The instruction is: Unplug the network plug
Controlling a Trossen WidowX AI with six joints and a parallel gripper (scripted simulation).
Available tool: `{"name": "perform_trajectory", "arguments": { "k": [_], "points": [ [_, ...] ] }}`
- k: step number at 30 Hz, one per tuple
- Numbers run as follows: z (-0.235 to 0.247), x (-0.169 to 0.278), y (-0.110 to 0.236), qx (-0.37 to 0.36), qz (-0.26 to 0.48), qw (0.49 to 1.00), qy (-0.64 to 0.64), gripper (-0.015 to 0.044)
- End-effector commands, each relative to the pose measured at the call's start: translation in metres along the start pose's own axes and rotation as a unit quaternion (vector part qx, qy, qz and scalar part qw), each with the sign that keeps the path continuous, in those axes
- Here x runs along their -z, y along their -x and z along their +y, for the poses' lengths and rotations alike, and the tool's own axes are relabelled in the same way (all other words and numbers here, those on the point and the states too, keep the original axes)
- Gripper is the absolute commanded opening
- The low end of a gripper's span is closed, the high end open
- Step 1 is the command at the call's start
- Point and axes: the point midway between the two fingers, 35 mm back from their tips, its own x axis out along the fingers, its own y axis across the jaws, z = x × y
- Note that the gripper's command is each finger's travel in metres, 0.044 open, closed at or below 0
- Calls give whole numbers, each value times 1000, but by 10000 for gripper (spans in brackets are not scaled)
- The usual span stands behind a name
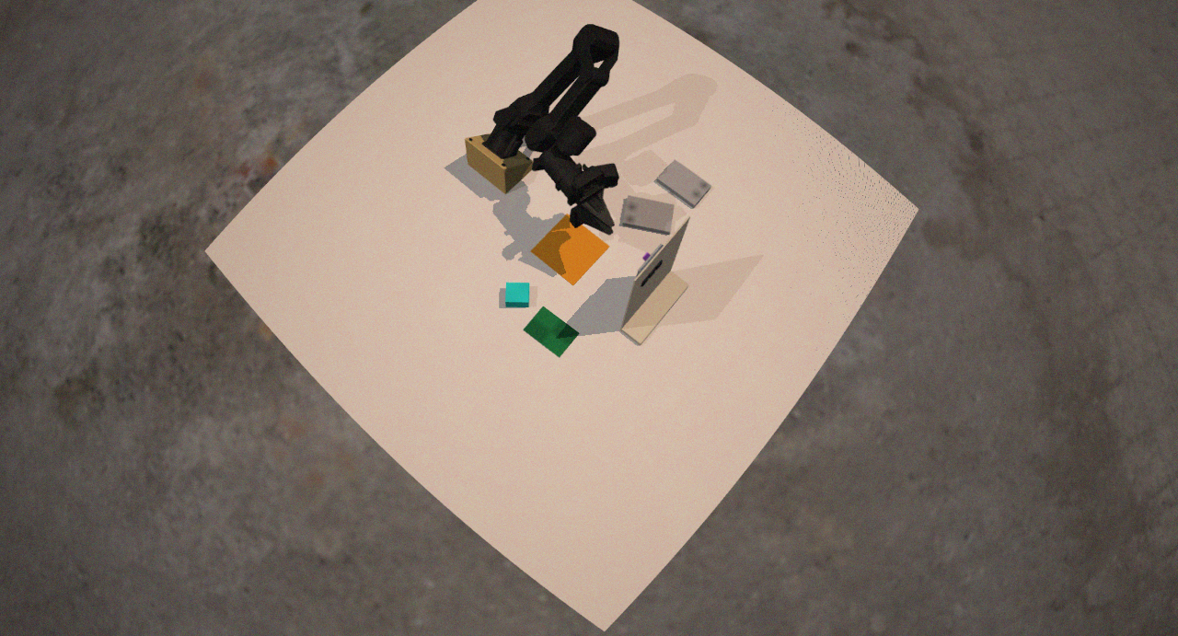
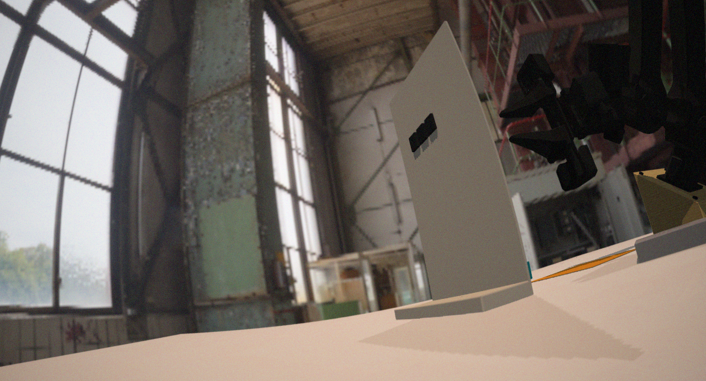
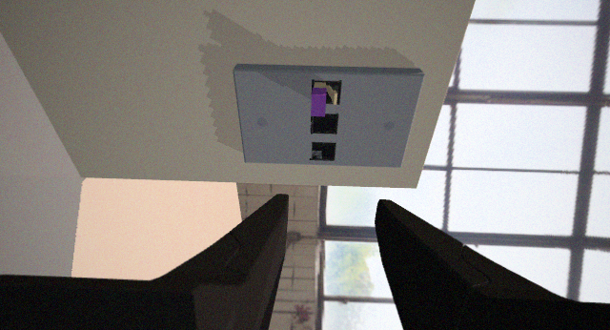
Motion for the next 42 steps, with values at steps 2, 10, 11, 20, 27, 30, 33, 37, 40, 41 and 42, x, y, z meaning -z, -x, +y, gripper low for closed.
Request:
{"name": "perform_trajectory", "arguments": {
  "k": [2, 10, 11, 20, 27, 30, 33, 37, 40, 41, 42],
  "points": [
    [2, -7, -24, 10, 2, 1000, 13, 156],
    [3, -10, -35, 13, 2, 1000, 17, 156],
    [3, -11, -36, 13, 2, 1000, 17, 156],
    [2, -14, -50, 14, 2, 1000, 17, 156],
    [2, -16, -60, 14, 2, 1000, 16, 156],
    [2, -18, -65, 14, 2, 1000, 16, 156],
    [1, -19, -69, 14, 2, 1000, 16, 156],
    [1, -21, -75, 14, 1, 1000, 16, 156],
    [1, -22, -79, 14, 1, 1000, 16, 156],
    [1, -23, -81, 14, 1, 1000, 16, 156],
    [1, -23, -82, 14, 1, 1000, 16, 156]
  ]
}}
